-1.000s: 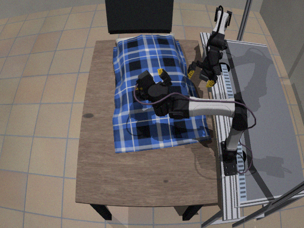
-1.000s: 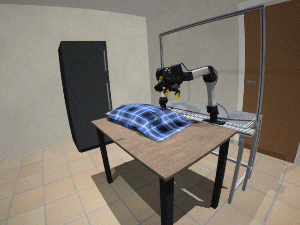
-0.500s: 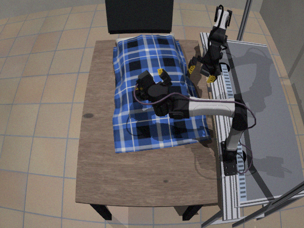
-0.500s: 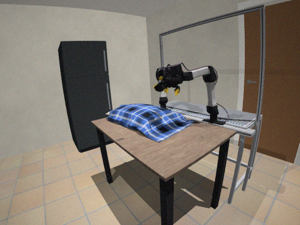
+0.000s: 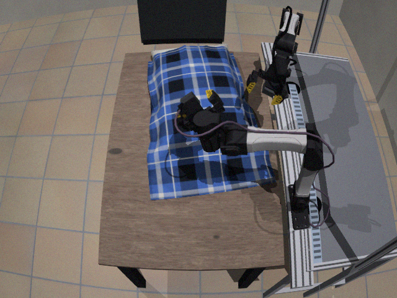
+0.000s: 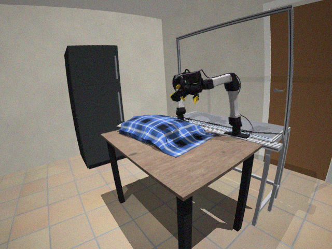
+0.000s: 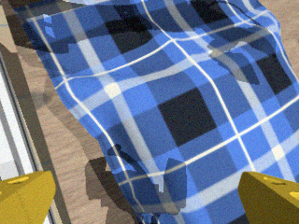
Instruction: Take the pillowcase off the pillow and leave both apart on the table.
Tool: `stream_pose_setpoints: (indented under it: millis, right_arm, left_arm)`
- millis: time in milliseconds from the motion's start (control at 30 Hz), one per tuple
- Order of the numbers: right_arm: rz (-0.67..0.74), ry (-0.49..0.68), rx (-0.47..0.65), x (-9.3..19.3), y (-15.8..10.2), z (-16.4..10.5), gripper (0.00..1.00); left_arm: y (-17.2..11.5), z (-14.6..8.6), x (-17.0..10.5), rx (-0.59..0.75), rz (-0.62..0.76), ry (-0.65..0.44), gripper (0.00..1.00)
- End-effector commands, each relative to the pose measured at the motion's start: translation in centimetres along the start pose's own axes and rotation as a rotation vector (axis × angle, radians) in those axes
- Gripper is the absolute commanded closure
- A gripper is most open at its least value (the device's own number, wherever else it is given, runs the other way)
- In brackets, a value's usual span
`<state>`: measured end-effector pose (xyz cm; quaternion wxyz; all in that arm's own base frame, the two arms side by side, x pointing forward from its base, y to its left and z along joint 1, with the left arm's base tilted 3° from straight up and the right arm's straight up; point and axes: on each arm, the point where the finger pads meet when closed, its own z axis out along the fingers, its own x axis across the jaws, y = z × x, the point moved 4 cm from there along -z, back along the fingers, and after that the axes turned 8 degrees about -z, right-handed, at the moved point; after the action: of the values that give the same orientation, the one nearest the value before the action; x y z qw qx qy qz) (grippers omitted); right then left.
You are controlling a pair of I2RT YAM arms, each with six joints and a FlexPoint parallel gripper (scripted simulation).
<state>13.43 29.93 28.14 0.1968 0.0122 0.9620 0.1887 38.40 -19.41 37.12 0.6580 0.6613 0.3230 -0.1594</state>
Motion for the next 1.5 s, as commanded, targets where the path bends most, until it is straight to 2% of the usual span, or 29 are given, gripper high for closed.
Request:
stream_pose_setpoints:
  millis: [0, 333, 800, 900, 933, 1367, 1467]
  right_arm:
    - [0.037, -0.016, -0.032, -0.6, -0.5, -0.9, 0.00]
    - [0.164, -0.067, -0.098, -3.5, -1.6, -1.3, 0.00]
    - [0.495, -0.282, -0.270, -11.1, -6.8, -4.0, 0.00]
    - [0.515, -0.296, -0.273, -11.7, -7.1, -3.9, 0.00]
    - [0.536, -0.321, -0.296, -12.1, -7.6, -4.6, 0.00]
    - [0.758, -0.590, -0.444, -18.1, -13.0, -7.8, 0.00]
    - [0.773, -0.607, -0.446, -18.5, -13.5, -7.7, 0.00]
  left_arm:
    - [0.6, -1.1, -0.8, -0.036, 0.043, 0.027, 0.00]
    - [0.7, -2.4, 0.0, -0.095, 0.059, 0.152, 0.00]
    - [1.4, -7.5, -0.3, -0.277, 0.191, 0.456, 0.00]
    - [1.2, -7.2, 0.0, -0.276, 0.187, 0.463, 0.00]
    - [1.6, -8.1, -0.4, -0.302, 0.209, 0.490, 0.00]
    - [1.6, -12.9, -0.8, -0.442, 0.310, 0.771, 0.00]
    - [1.4, -12.6, -0.3, -0.437, 0.302, 0.779, 0.00]
